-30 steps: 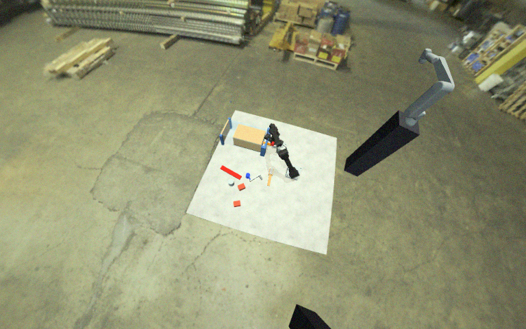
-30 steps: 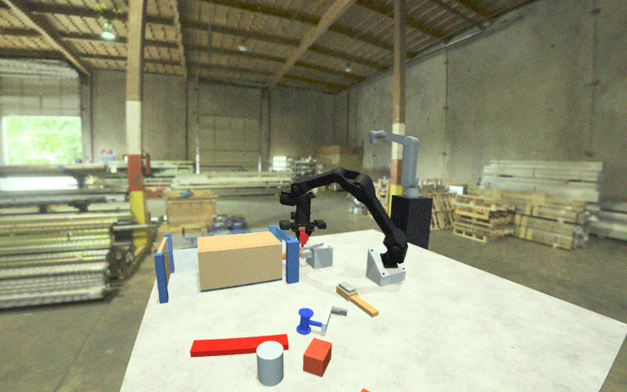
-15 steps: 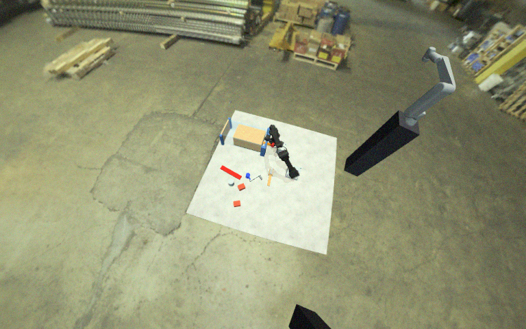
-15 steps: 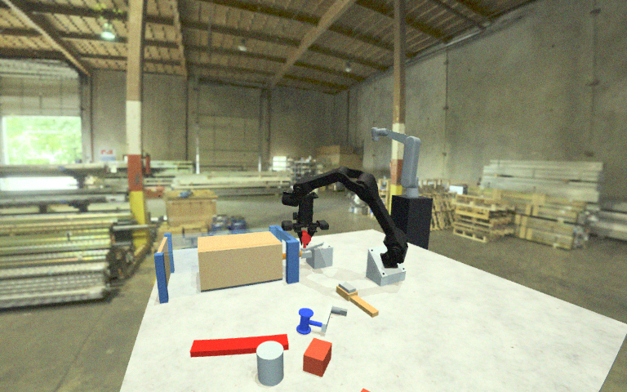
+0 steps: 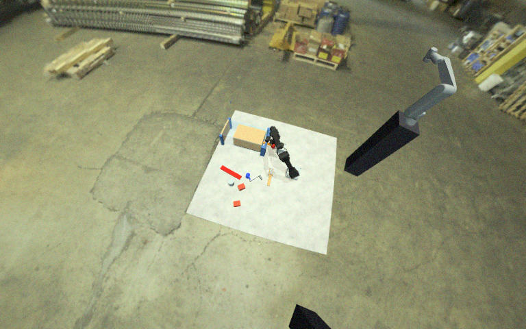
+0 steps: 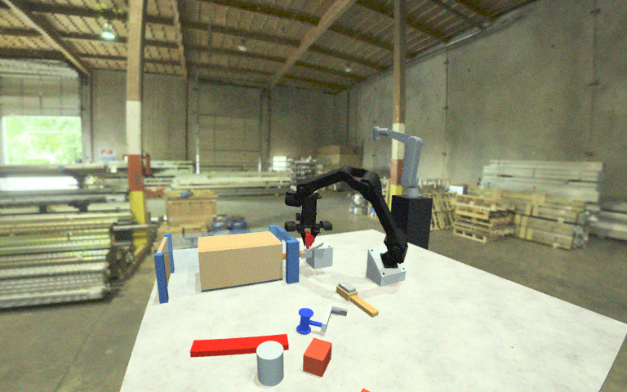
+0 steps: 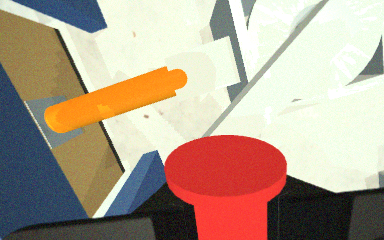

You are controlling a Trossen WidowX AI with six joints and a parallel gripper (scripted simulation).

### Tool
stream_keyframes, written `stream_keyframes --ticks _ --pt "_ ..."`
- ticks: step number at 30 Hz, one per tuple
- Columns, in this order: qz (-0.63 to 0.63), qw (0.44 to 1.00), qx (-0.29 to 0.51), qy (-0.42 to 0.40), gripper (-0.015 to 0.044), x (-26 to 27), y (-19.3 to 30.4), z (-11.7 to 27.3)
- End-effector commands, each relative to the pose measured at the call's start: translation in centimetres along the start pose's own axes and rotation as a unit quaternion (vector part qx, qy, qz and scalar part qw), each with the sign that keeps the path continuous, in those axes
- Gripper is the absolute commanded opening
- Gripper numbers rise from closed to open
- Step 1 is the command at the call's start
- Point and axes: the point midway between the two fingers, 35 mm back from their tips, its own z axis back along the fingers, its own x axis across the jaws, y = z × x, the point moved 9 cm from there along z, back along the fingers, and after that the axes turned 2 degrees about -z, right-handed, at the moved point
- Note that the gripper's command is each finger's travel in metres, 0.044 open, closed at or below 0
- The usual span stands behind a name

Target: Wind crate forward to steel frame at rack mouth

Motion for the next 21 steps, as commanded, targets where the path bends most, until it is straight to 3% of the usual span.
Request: stream_keyframes --ticks 1,21 --pt "-0.005 1.000 0.010 0.008 0.0000 -0.7 0.9 -0.2" --pt "-0.005 1.000 0.010 0.008 0.0000 -2.6 1.9 -0.1"
